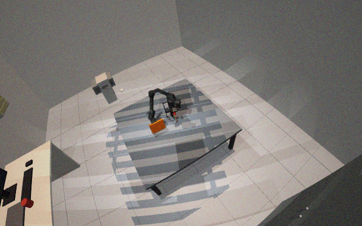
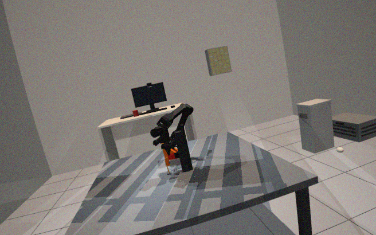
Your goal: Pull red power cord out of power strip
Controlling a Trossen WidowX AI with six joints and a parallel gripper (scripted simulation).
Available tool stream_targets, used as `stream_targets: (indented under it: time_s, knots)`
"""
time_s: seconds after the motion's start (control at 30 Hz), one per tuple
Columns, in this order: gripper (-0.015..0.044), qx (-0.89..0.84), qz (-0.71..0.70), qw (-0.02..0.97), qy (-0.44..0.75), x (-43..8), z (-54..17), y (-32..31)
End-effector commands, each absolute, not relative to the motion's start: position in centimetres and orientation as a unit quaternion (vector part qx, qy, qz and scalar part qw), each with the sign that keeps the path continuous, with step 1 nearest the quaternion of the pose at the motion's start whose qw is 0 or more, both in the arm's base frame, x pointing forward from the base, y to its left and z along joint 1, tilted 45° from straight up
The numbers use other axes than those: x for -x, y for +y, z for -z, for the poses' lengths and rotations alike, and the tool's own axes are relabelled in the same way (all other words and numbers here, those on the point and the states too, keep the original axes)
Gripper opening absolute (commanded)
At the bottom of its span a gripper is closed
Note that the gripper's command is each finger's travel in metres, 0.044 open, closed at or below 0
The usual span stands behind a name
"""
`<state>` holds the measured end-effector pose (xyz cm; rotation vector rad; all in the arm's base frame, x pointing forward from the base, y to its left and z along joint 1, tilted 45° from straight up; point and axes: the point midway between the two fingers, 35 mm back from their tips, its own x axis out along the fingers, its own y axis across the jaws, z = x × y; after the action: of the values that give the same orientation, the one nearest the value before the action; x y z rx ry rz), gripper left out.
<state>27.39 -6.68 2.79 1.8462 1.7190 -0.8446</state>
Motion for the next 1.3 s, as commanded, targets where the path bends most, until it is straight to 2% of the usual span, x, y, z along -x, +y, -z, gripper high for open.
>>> stream_targets:
  time_s: [0.0, 0.3, 0.43, 0.7, 1.27]
  knots:
    - [0.016, -0.676, 0.308, 0.236, 0.626, -27.4, -2.8, -6.4]
    - [0.016, -0.676, 0.307, 0.235, 0.627, -27.5, -2.1, -5.7]
    - [0.0055, -0.674, 0.308, 0.238, 0.628, -27.4, -2.3, -5.9]
    - [0.0002, -0.674, 0.308, 0.238, 0.628, -27.4, -2.3, -5.9]
    - [0.0, -0.674, 0.309, 0.238, 0.627, -27.3, -0.8, -7.7]
